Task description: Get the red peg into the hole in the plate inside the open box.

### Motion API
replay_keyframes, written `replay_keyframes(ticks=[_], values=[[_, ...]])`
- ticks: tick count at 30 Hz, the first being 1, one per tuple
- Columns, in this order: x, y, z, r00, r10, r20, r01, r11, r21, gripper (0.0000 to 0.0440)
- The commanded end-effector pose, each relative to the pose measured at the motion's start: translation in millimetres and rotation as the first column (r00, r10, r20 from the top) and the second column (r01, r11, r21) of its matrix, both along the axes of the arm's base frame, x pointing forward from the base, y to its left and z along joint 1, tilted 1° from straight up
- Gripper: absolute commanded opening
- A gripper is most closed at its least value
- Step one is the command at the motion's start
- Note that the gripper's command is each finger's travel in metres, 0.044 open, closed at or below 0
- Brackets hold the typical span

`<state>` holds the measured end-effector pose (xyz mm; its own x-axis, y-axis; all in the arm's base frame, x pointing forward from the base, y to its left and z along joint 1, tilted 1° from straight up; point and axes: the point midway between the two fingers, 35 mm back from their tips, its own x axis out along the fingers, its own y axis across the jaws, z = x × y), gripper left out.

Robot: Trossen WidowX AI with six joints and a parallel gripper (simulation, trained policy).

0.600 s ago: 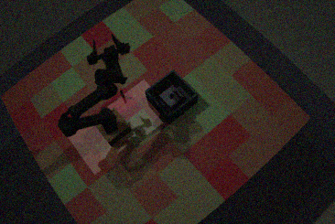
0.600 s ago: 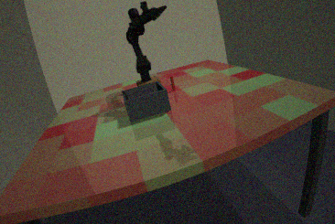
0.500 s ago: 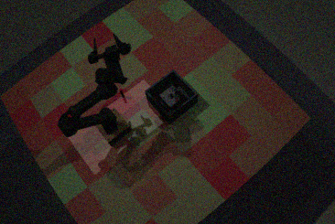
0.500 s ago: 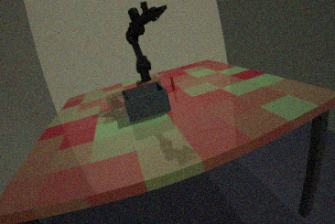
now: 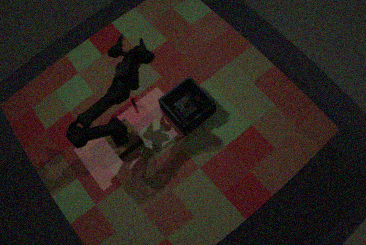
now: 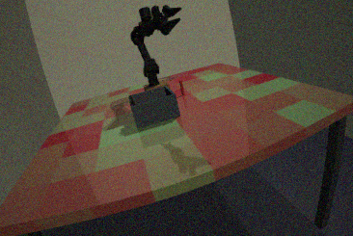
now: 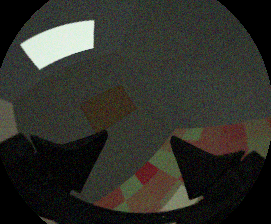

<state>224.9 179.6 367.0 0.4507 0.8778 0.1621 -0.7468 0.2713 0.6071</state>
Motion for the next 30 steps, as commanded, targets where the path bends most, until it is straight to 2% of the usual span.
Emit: replay_keyframes(ticks=[1, 7, 14, 21, 30], values=[[10.8, 2.0, -11.9, 0.994, -0.037, -0.098, 0.036, 0.999, -0.013, 0.0440], [25.1, 3.8, -42.1, 0.953, -0.116, -0.280, 0.099, 0.992, -0.074, 0.0440], [31.6, 3.3, -81.7, 0.859, -0.214, -0.465, 0.144, 0.973, -0.181, 0.0440], [26.9, 0.1, -122.2, 0.726, -0.315, -0.611, 0.152, 0.940, -0.304, 0.0440], [7.1, -7.6, -170.7, 0.514, -0.450, -0.730, 0.113, 0.879, -0.463, 0.0440]])
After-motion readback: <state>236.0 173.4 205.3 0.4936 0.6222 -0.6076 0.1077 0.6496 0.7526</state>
